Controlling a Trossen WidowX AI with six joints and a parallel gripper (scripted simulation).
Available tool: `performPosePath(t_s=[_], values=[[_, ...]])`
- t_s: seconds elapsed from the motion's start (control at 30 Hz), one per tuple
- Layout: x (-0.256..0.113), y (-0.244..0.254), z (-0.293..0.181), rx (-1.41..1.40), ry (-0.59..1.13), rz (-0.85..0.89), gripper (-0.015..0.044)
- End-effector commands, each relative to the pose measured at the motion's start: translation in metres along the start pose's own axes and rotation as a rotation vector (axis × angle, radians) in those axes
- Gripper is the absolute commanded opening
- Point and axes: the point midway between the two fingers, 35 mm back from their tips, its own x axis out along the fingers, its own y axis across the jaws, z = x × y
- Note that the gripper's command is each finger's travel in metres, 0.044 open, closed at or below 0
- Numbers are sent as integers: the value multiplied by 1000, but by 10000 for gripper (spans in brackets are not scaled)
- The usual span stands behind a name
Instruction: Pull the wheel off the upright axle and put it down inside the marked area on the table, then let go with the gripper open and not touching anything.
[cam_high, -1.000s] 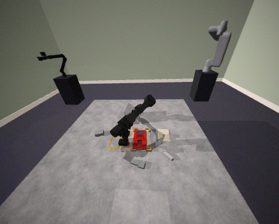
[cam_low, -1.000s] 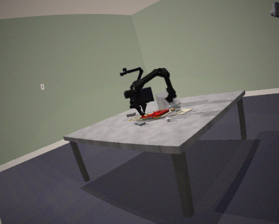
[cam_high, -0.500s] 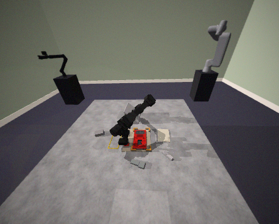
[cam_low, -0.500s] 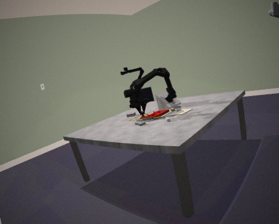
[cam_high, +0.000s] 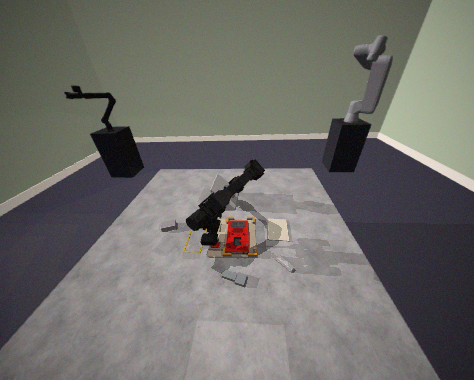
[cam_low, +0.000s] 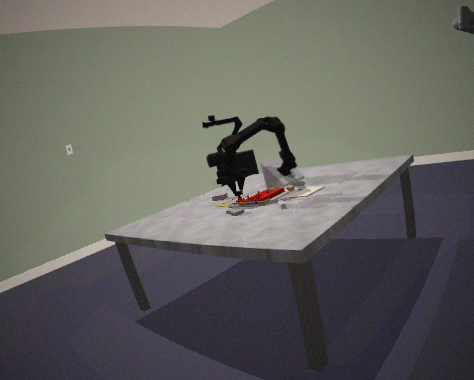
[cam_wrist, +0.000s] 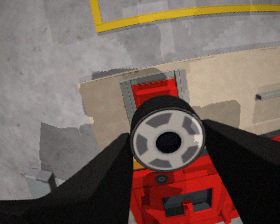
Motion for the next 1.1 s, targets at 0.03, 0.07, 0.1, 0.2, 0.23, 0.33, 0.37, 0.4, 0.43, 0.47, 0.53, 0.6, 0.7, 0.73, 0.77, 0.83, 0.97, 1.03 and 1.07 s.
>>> performPosePath(t_s=[0.03, 0.07, 0.1, 0.2, 0.23, 0.33, 0.37, 0.4, 0.43, 0.47, 0.53, 0.6, 0.7, 0.73, 0.77, 0.83, 0.97, 1.03, 1.07], values=[[-4, 0, 1, -3, -5, 3, 0], [-4, 0, 1, -3, -5, 3, 0], [-4, 0, 1, -3, -5, 3, 0], [-5, 0, 1, -3, -5, 3, 0], [-6, 0, 1, -3, -5, 4, 0], [-7, 0, 1, -3, -5, 4, 0], [-7, 0, 1, -3, -5, 4, 0], [-7, 0, 1, -3, -5, 4, 0], [-8, 0, 1, -3, -5, 4, 0], [-8, 0, 1, -2, -5, 4, 0], [-9, 0, 1, -2, -5, 4, 0], [-9, 0, 1, -2, -5, 4, 0], [-10, 0, 1, -2, -5, 4, 0], [-11, 0, 1, -2, -5, 4, 0], [-11, 0, 1, -2, -5, 4, 0], [-12, 0, 1, -2, -5, 4, 0], [-13, 0, 1, -2, -4, 5, 0], [-14, 0, 1, -2, -4, 5, 0], [-14, 0, 1, -2, -4, 5, 0]])
